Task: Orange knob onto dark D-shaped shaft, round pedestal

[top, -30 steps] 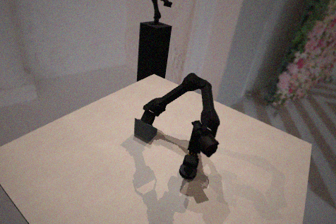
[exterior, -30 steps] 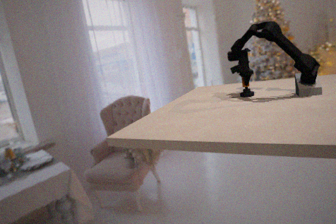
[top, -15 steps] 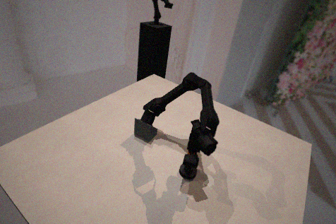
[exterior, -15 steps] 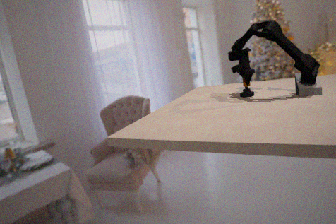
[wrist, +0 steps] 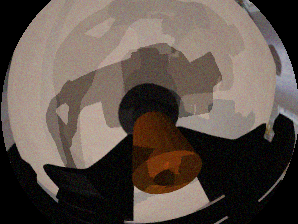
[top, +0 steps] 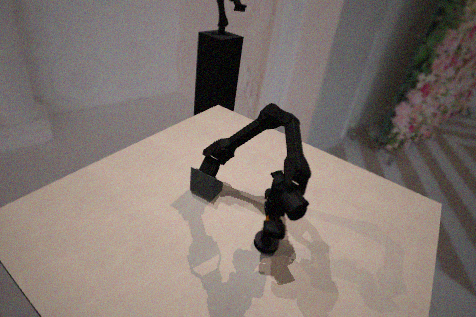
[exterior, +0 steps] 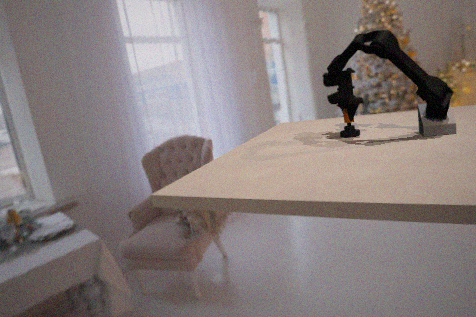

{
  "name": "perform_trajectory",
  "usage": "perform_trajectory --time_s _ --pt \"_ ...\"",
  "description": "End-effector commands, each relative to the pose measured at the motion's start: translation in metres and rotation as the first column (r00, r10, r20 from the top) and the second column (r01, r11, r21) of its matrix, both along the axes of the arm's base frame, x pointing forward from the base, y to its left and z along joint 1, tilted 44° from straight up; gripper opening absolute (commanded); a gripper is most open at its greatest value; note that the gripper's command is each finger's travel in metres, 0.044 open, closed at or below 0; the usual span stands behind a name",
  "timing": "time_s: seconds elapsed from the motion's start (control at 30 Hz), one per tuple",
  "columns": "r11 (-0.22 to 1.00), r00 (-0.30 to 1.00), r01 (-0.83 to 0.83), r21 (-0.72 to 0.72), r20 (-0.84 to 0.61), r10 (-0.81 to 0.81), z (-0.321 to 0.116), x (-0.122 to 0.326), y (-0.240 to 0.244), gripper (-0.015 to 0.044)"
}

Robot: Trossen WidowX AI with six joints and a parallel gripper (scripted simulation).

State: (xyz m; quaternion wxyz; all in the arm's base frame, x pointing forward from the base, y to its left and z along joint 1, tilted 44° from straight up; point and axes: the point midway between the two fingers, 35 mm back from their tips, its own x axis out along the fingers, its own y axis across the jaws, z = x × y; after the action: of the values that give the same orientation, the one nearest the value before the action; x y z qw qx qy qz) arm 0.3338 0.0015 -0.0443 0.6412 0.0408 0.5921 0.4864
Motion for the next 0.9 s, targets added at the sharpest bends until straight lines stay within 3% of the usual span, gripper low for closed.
perform_trajectory --time_s 0.0,0.87 --pt "1.000 1.000 -0.005 -0.003 0.014 0.005 0.0019 0.0056 -0.0018 0.0000" --pt "1.000 1.000 -0.005 -0.003 0.014 0.005 0.0020 0.0000 0.0002 0.0000"
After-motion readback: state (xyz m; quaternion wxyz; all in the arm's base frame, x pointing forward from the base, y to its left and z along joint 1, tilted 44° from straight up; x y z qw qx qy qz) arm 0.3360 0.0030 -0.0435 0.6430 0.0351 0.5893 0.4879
